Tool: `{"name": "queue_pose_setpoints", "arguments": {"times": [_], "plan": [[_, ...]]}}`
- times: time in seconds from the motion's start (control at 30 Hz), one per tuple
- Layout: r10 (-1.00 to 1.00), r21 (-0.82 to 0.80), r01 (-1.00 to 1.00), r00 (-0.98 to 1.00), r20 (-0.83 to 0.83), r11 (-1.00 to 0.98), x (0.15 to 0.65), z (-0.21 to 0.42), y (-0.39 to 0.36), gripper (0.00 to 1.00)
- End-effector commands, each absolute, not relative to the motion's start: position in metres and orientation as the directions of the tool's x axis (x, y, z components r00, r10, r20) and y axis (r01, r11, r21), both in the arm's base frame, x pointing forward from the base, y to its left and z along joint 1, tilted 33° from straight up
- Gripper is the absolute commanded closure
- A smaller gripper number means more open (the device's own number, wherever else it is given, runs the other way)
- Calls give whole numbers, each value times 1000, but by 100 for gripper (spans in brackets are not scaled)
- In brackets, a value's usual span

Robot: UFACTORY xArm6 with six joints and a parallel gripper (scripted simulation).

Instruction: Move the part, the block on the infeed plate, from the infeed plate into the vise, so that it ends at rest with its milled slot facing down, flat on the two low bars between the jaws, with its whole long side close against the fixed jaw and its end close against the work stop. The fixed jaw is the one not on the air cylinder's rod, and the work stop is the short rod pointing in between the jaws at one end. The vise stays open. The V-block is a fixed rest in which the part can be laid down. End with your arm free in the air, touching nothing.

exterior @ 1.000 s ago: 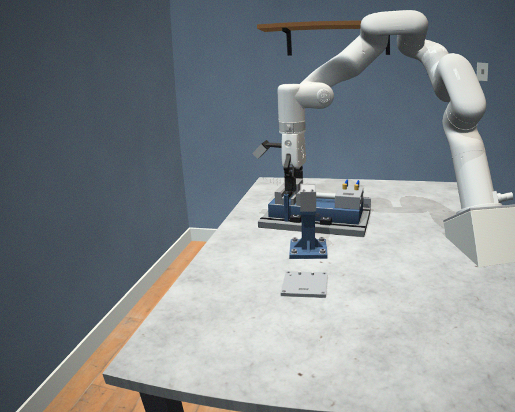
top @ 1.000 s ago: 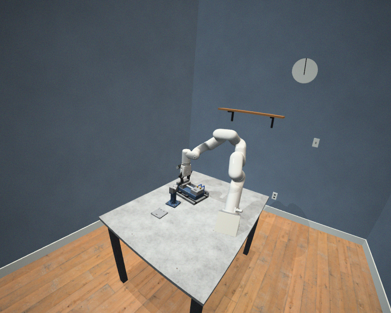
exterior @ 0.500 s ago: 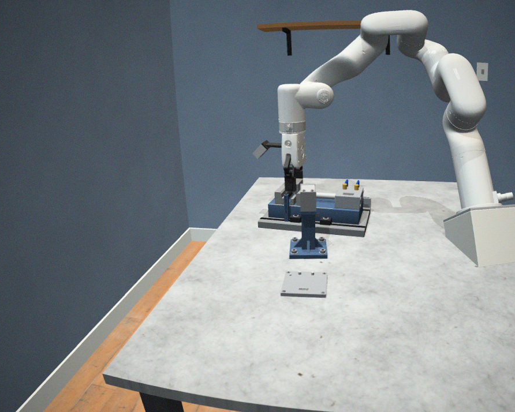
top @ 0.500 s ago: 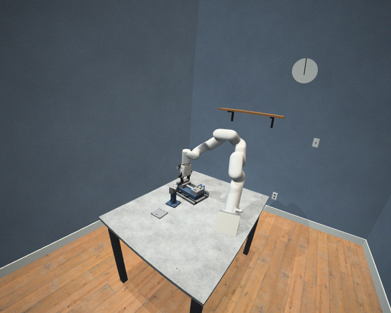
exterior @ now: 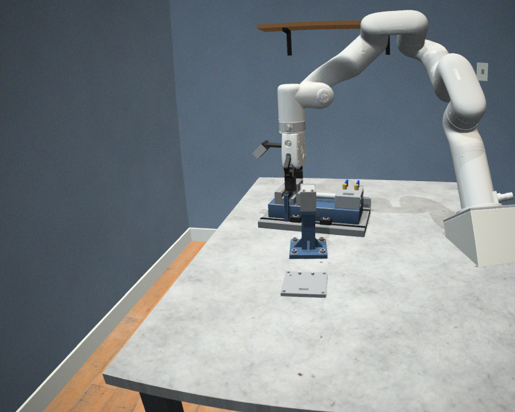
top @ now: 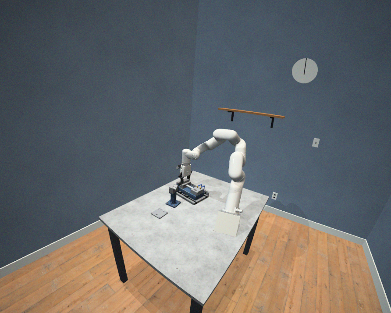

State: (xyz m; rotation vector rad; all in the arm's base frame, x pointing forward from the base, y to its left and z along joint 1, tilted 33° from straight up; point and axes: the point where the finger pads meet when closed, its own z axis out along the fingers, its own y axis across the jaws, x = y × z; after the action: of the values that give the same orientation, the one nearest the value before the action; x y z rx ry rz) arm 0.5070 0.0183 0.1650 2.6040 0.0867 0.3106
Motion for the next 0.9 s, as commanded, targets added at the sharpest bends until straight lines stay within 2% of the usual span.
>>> {"name": "queue_pose_setpoints", "arguments": {"times": [0.0,0.87], "plan": [[121,497,2,971,207,-867,508,168,20,19],[121,497,2,971,207,-867,495,214,46,19]]}}
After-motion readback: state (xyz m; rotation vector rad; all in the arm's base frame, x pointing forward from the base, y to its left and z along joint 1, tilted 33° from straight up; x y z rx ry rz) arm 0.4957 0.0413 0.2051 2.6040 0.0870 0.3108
